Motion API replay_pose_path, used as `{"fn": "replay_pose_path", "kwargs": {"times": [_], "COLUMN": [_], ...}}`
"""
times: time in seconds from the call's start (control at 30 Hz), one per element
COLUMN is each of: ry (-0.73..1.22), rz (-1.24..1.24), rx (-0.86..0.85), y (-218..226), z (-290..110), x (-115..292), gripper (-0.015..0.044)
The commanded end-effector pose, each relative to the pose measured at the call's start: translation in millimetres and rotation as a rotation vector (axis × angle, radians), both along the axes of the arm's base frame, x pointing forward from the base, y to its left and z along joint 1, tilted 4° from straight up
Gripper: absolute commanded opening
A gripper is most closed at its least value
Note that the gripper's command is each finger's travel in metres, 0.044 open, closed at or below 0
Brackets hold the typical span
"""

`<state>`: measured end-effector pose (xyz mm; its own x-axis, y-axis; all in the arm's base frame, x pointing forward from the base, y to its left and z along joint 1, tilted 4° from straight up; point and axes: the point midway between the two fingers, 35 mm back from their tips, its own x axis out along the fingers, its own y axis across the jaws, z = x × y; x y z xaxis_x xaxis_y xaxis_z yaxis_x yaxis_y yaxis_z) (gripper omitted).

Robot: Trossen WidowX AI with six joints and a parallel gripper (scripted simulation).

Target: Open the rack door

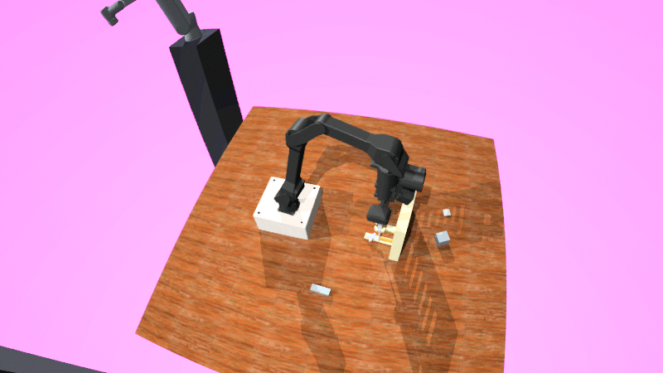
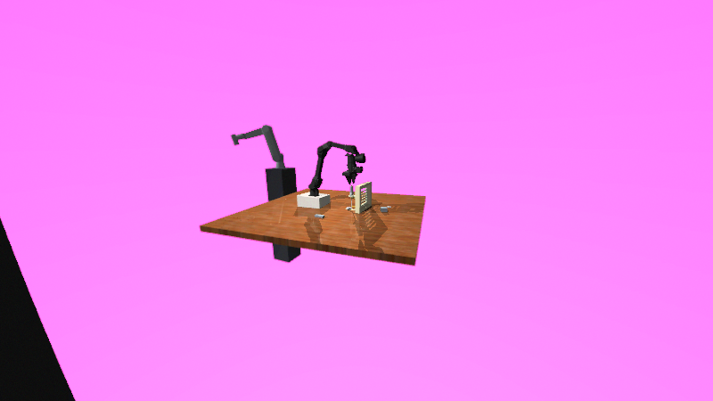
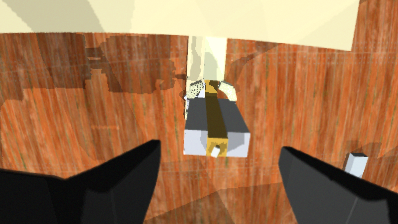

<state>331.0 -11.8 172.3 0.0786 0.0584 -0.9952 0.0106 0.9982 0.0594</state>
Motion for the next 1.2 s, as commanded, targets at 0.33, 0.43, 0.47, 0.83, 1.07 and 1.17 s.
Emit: {"fn": "replay_pose_path", "kwargs": {"times": [0.33,0.43,0.47,0.83,1.07,1.17], "ry": [0.006,0.006,0.006,0.006,0.006,0.006], "rz": [0.003,0.003,0.003,0.001,0.0,0.0], "rx": [0.003,0.004,0.004,0.005,0.006,0.006], "y": [2.0,2.4,2.5,3.9,4.8,4.8], "z": [-24.2,-29.0,-30.7,-48.4,-58.5,-58.8], "x": [1.7,2.0,2.1,2.5,2.2,2.2], "gripper": [0.0281,0.0281,0.0281,0.0281,0.0281,0.0229]}}
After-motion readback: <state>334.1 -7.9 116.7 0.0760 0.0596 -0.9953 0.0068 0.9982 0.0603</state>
